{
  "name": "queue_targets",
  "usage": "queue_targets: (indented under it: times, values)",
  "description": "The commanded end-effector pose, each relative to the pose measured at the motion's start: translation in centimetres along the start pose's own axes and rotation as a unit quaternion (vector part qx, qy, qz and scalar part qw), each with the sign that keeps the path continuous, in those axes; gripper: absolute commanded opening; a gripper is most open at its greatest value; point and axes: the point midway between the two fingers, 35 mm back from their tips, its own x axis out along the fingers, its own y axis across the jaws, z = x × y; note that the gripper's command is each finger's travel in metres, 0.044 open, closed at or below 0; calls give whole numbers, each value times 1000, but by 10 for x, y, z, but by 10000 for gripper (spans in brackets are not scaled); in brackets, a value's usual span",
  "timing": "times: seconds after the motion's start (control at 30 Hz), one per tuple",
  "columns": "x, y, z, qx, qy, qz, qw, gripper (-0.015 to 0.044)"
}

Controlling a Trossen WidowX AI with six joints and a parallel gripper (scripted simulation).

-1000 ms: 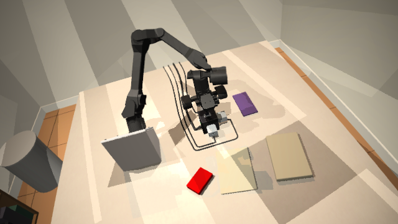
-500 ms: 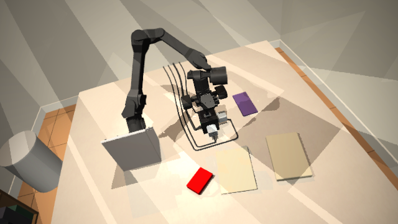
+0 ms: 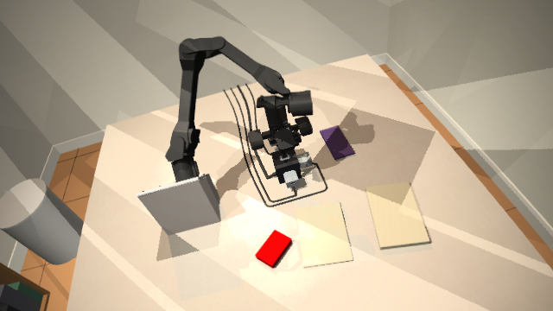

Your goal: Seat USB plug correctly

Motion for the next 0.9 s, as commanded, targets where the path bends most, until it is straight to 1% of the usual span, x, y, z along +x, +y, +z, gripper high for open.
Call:
queue_targets:
  times: [0.0, 0.3, 0.4, 0.43, 0.87]
  values:
    - [3, -1, -1, 0, 2, -2, 1000, 0]
    - [3, -1, -1, 0, 2, -2, 1000, 0]
    - [0, 0, 0, 0, 0, 0, 1000, 79]
    - [0, 0, 0, 0, 0, 0, 1000, 95]
    - [0, 0, 0, 0, 0, 0, 1000, 95]
